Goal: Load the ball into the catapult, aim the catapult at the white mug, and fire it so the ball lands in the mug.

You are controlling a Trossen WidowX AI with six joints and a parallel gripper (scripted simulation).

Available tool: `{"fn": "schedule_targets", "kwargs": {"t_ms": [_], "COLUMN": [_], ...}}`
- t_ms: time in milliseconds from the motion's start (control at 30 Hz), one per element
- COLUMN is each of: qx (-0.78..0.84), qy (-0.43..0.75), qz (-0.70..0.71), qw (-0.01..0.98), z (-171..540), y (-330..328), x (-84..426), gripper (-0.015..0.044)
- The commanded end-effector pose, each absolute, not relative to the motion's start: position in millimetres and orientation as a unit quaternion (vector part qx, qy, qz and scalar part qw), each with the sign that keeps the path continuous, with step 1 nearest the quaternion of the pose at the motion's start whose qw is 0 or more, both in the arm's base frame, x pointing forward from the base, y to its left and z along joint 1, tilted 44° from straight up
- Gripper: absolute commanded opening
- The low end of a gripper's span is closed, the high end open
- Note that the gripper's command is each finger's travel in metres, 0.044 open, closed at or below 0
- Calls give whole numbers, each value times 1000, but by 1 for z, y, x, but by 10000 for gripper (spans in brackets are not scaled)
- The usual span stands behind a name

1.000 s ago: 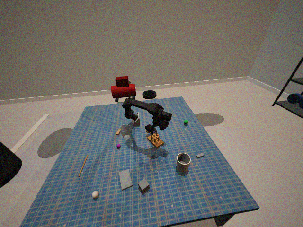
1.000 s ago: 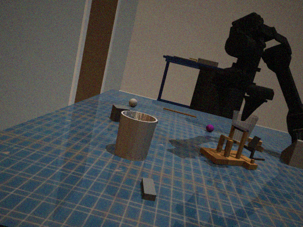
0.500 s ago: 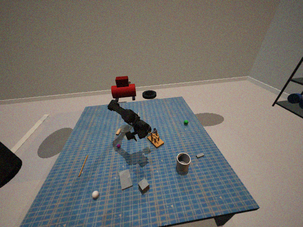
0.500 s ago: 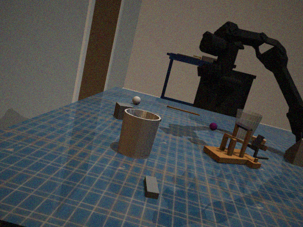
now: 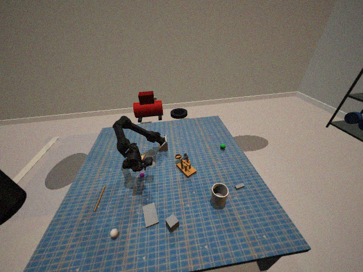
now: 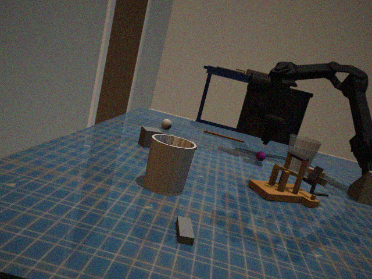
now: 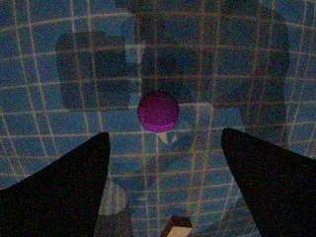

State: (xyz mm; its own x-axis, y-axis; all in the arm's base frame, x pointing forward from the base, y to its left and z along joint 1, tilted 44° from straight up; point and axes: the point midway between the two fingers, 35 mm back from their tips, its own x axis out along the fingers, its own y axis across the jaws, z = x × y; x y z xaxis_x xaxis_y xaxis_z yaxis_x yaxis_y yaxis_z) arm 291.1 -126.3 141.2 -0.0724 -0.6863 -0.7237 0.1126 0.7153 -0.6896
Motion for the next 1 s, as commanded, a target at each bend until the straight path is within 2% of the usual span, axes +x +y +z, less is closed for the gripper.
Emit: {"fn": "schedule_targets", "kwargs": {"t_ms": [0, 967], "qx": [-222, -223], "qy": [664, 663], "qz": [-306, -307], "qw": [645, 645], "z": [138, 103], "y": [-129, -162], "x": [288, 284], "gripper": [300, 300]}}
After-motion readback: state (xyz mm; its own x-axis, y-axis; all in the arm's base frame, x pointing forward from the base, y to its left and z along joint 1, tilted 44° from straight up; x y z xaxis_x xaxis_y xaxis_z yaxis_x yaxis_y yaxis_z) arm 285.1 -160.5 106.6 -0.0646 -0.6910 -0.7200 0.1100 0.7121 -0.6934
